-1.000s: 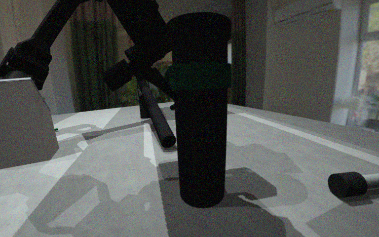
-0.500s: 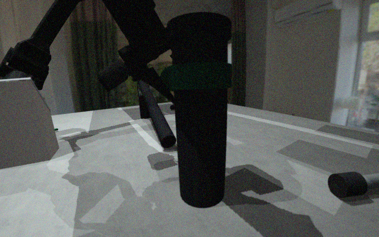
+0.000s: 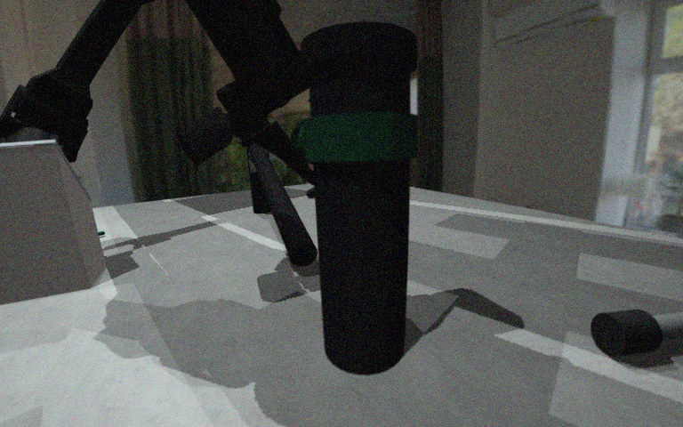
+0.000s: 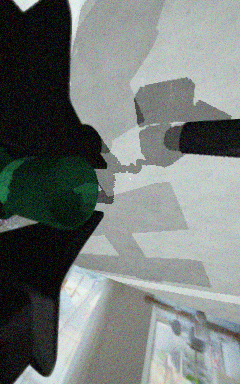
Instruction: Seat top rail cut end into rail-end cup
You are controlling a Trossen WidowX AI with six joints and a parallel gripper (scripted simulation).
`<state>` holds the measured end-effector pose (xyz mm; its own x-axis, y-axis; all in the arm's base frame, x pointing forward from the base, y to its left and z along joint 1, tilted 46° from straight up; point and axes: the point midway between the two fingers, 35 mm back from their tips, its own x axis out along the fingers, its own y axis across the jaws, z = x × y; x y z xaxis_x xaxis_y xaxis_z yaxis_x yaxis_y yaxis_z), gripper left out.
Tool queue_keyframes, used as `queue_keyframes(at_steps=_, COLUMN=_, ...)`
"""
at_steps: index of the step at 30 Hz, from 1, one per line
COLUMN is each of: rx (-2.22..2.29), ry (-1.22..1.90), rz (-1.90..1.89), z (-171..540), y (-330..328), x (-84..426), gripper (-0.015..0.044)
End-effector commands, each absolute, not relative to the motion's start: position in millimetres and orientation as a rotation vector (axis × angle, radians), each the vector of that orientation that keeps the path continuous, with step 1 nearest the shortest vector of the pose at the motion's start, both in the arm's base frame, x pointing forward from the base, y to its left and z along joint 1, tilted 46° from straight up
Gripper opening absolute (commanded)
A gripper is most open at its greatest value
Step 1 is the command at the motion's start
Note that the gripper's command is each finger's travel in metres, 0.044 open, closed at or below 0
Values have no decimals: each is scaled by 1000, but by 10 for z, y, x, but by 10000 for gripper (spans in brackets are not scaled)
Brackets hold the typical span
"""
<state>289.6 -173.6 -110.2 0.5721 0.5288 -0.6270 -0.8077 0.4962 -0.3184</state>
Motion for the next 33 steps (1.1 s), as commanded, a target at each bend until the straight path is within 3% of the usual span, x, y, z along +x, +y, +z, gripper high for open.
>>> queue_keyframes(at_steps=1, rx=-640, ry=489, rz=849, z=-1102, y=-1736, x=2896, gripper=0)
queue_keyframes(at_steps=2, rx=-640, ry=489, rz=849, z=-1102, y=-1736, x=2896, gripper=0)
queue_keyframes(at_steps=19, rx=-644, ry=486, rz=851, z=-875, y=-1747, x=2910, gripper=440)
queue_keyframes(at_steps=29, rx=-649, ry=481, rz=854, z=-540, y=-1740, x=2912, gripper=440)
queue_keyframes(at_steps=33, rx=-420, ry=578, rz=779, z=-363, y=-1753, x=2929, gripper=440)
